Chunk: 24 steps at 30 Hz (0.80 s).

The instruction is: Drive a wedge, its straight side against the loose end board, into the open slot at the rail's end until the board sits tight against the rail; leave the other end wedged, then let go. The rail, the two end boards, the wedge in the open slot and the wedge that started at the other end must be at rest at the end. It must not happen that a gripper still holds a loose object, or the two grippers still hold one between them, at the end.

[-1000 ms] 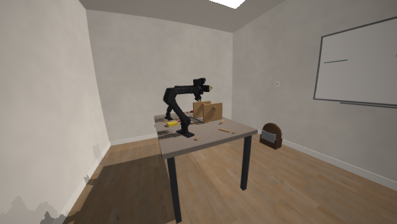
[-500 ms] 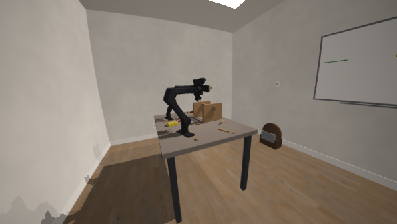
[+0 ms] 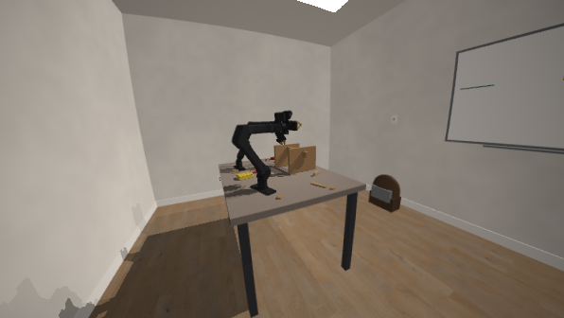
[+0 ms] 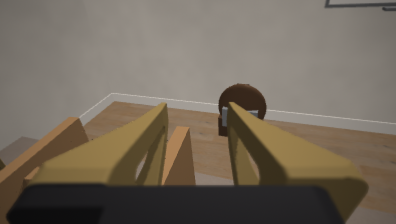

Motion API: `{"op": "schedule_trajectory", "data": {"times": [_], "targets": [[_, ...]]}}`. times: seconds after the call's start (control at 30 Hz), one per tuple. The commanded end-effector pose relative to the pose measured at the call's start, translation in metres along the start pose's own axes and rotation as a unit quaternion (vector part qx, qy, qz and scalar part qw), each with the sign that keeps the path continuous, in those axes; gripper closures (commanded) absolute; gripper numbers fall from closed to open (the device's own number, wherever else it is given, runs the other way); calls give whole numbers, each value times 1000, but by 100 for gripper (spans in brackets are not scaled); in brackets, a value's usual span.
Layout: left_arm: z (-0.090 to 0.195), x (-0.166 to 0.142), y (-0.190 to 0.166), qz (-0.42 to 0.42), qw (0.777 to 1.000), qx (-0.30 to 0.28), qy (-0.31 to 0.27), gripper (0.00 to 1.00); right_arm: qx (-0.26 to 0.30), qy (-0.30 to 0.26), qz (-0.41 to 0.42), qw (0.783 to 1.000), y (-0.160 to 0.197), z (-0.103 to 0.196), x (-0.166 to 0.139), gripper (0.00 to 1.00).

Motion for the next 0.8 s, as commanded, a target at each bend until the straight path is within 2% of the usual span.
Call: {"op": "schedule_trajectory", "data": {"times": [0.0,0.37,0.4,0.43,0.5,0.57,0.73,0.77], "targets": [[-47,-62,20,-19,990,47,128,100,-1,-39,-2,999,0,4,31,64],[-47,-62,21,-19,990,47,128,100,-1,-39,-3,999,0,4,31,64],[25,20,3,16,999,-14,-43,100,-1,-39,-3,999,0,4,31,64],[4,5,6,9,1000,2,-10,100,-1,-39,-3,999,0,4,31,64],[-3,-1,2,3,1000,6,2,100,-1,-39,-3,999,0,4,31,64],[7,1,3,4,1000,1,-6,100,-1,-39,-3,999,0,4,31,64],[8,2,2,4,1000,-2,-8,100,-1,-39,-4,999,0,4,31,64],[31,10,-4,4,999,-14,-31,100,-1,-39,-4,999,0,4,31,64]]}}
Point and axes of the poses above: on each arm, the point where the finger pads meet when closed, its own z axis back along the fingers, its own y axis across the jaws, x = y × z, the point moved 2 cm from there along z, back along the fingers, and after that the axes turned 5 degrees about z, right-handed, at the moved point
